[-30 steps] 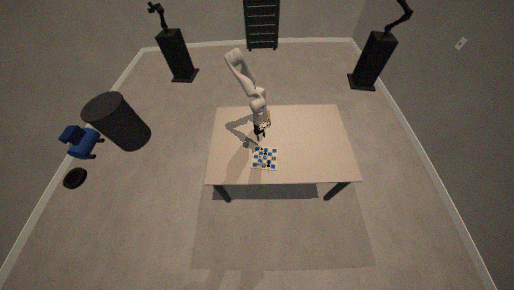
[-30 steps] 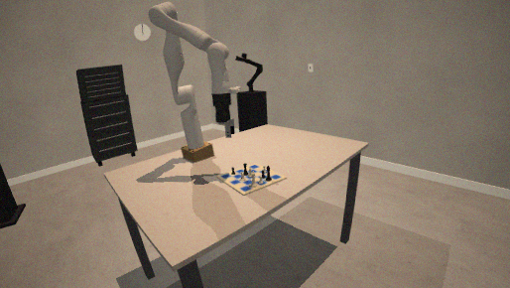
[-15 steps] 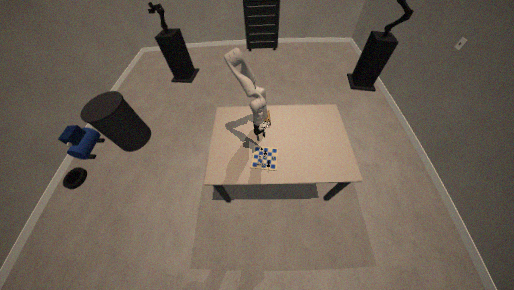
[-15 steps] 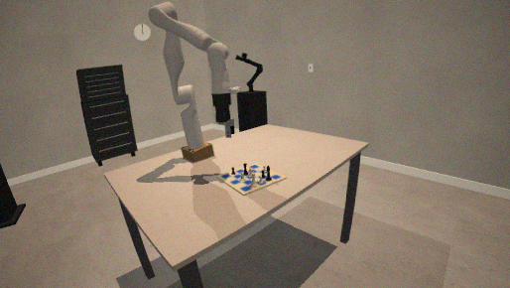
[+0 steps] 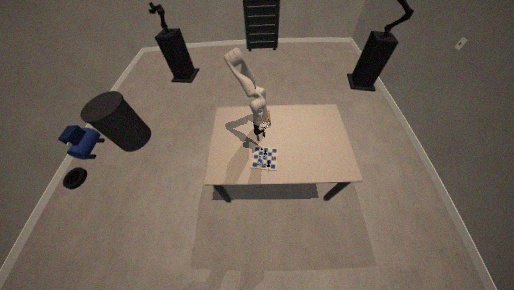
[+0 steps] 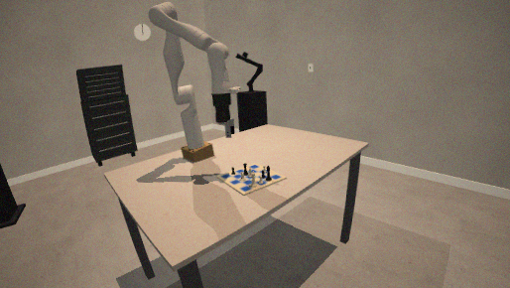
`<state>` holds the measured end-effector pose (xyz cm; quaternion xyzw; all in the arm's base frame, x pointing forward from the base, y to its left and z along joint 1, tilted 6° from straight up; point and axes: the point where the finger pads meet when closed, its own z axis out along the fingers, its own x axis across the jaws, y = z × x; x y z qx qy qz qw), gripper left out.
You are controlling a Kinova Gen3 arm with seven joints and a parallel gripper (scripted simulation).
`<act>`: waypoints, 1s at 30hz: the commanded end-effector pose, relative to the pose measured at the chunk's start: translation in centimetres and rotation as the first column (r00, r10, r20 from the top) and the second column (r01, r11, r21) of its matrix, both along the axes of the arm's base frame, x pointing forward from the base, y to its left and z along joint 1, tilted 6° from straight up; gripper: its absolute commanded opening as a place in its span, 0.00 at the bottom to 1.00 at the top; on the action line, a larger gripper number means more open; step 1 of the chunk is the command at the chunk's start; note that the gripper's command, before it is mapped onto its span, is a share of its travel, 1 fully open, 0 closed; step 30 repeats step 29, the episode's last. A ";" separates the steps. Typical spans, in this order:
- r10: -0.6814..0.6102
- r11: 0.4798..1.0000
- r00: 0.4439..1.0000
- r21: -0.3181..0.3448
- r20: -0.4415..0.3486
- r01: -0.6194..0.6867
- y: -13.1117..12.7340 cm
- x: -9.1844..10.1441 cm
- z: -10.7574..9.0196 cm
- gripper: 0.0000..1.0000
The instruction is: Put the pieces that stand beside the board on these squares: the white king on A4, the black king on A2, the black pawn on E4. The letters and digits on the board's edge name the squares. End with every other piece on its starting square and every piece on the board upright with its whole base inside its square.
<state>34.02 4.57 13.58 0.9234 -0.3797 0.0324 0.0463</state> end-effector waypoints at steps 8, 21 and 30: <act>0.002 1.000 1.000 0.000 -0.004 -0.002 0.1 -0.1 0.1 1.00; 0.002 1.000 1.000 0.000 -0.004 -0.002 0.1 -0.1 0.1 1.00; 0.002 1.000 1.000 0.000 -0.004 -0.002 0.1 -0.1 0.1 1.00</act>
